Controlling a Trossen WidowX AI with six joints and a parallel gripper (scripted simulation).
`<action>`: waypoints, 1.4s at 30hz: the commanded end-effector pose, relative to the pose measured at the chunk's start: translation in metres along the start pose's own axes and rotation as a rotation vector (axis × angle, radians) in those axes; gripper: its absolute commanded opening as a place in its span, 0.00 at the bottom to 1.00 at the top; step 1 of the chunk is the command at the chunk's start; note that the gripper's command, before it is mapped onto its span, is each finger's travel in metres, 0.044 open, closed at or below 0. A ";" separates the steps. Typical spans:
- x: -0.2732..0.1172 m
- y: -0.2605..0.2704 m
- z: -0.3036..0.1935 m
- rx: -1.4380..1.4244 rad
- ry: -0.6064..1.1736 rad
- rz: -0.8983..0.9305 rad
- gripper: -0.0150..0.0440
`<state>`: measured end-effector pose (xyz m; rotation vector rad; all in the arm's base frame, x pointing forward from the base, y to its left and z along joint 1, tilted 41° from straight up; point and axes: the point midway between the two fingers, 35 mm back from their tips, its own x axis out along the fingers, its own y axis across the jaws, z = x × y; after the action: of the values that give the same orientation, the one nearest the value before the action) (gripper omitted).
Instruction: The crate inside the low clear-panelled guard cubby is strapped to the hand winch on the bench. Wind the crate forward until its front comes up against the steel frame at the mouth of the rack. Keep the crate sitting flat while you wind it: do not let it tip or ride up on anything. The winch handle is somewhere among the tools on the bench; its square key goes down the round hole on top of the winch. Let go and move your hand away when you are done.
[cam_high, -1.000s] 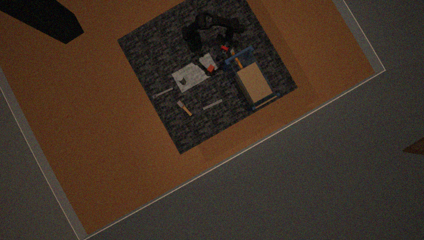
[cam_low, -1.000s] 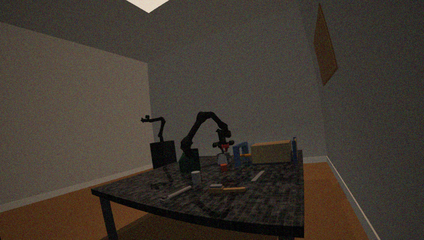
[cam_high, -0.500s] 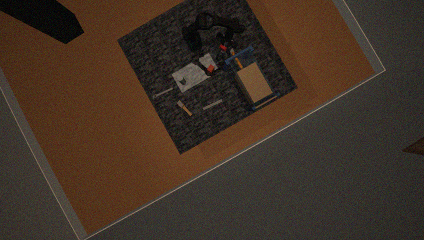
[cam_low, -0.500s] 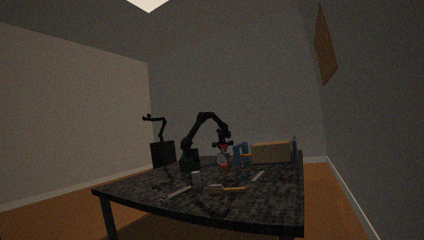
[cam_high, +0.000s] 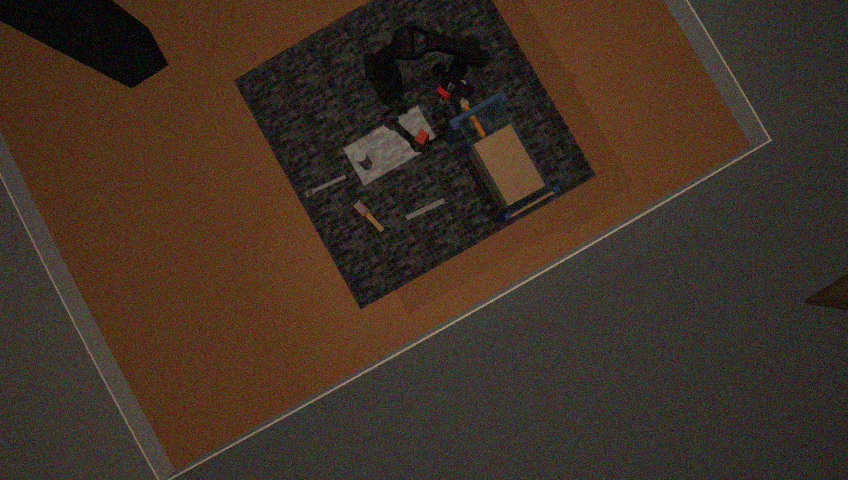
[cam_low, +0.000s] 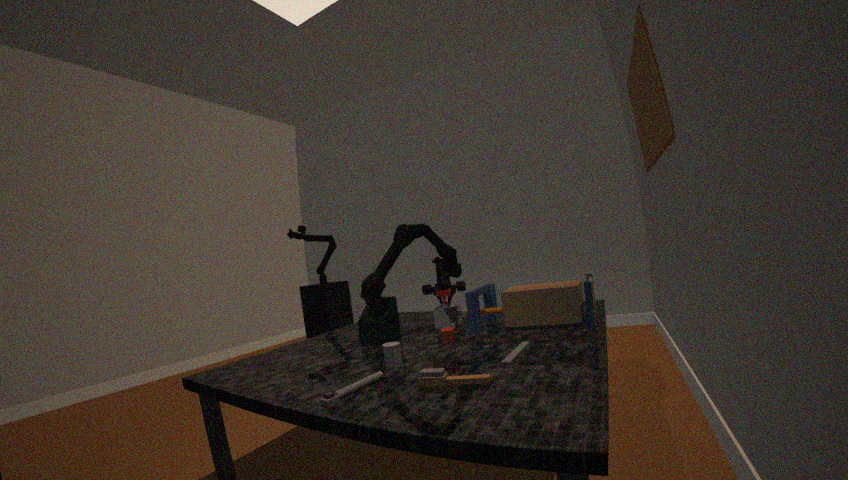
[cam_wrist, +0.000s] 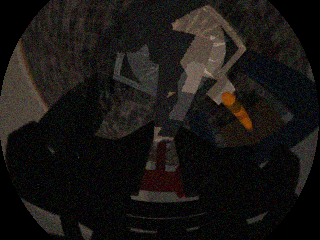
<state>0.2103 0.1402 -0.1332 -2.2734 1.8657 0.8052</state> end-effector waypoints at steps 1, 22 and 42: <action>0.001 0.002 0.001 0.031 0.000 0.018 0.25; 0.001 0.015 0.003 0.230 -0.003 0.108 0.25; 0.006 0.024 0.008 0.374 -0.004 0.169 0.25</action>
<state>0.1872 0.1340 -0.1344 -1.9227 2.0211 0.4409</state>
